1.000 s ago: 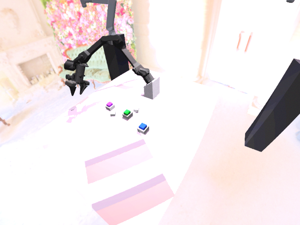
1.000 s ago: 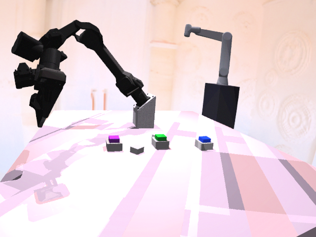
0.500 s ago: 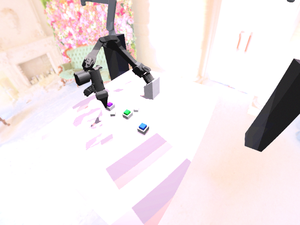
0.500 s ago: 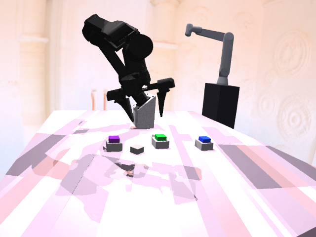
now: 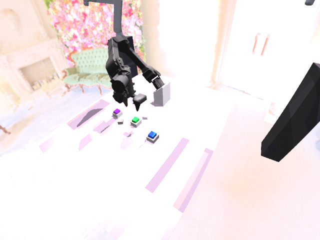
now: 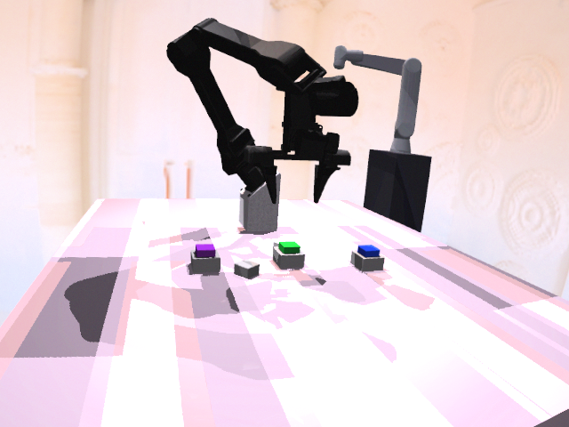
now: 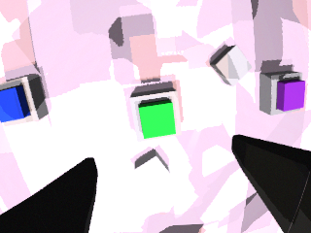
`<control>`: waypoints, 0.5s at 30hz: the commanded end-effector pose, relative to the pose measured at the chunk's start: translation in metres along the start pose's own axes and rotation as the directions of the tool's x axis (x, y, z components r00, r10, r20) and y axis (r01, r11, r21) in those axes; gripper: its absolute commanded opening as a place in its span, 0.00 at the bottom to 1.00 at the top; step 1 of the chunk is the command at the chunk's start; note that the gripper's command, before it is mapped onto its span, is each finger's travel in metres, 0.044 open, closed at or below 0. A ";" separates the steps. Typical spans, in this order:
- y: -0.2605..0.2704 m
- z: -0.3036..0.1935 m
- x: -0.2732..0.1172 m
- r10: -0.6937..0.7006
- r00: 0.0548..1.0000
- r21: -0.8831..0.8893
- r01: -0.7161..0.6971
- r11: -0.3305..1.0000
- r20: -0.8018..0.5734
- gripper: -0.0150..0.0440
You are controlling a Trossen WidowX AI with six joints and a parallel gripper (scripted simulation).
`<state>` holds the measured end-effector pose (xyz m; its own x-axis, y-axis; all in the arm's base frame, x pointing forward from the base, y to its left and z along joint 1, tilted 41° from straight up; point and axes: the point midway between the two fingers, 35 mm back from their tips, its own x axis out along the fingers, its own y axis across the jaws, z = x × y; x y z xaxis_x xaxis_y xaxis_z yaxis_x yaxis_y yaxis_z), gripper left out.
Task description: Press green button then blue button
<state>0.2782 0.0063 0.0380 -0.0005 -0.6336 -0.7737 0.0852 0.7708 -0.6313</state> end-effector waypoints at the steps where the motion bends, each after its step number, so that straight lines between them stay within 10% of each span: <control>1: -0.002 -0.007 0.044 -0.018 1.000 -0.015 0.018 1.000 -0.021 0.71; 10: -0.003 -0.008 0.053 -0.020 1.000 -0.015 0.019 1.000 -0.021 0.31; 15: -0.003 -0.008 0.053 -0.020 1.000 -0.015 0.019 1.000 -0.021 0.29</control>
<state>0.2713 -0.0285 -0.0010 -0.0229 -0.6443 -0.7644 0.0766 0.7613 -0.6439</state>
